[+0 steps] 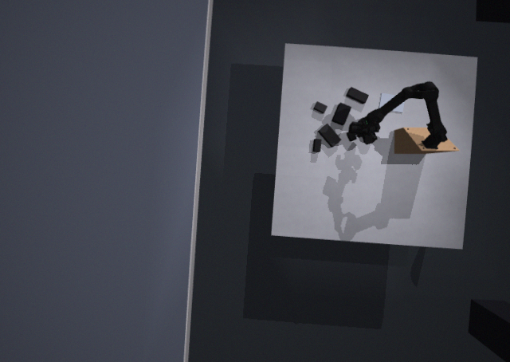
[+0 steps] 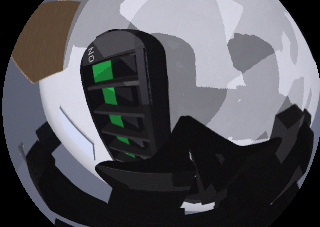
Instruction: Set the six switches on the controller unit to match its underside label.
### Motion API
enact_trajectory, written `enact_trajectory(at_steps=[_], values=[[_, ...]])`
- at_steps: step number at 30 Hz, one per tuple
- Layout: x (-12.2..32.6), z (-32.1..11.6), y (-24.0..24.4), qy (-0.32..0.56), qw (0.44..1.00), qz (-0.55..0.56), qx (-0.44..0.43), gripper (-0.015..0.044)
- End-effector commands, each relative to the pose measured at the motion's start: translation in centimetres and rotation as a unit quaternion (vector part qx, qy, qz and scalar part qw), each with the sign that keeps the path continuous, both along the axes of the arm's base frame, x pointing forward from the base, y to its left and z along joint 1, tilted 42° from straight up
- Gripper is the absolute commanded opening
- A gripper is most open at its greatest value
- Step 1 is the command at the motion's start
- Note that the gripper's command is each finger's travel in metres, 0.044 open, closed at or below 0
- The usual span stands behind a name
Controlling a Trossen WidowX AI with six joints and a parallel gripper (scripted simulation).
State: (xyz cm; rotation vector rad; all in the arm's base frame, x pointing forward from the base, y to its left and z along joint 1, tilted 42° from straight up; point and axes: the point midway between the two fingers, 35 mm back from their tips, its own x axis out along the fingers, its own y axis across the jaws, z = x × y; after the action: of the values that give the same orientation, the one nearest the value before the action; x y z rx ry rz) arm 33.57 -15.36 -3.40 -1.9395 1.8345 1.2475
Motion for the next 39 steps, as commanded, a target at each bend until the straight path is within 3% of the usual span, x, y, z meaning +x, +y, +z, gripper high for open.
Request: enact_trajectory(at_steps=[1, 37, 39], values=[[-0.2, -0.5, -0.3, 0.005, 1.0, 0.0, -0.002, 0.0], [-2.3, 0.1, -1.2, 0.006, 1.0, 0.0, -0.002, 0.0], [-0.9, 0.7, 0.3, -0.003, 1.0, 0.006, 0.002, 0.0]])
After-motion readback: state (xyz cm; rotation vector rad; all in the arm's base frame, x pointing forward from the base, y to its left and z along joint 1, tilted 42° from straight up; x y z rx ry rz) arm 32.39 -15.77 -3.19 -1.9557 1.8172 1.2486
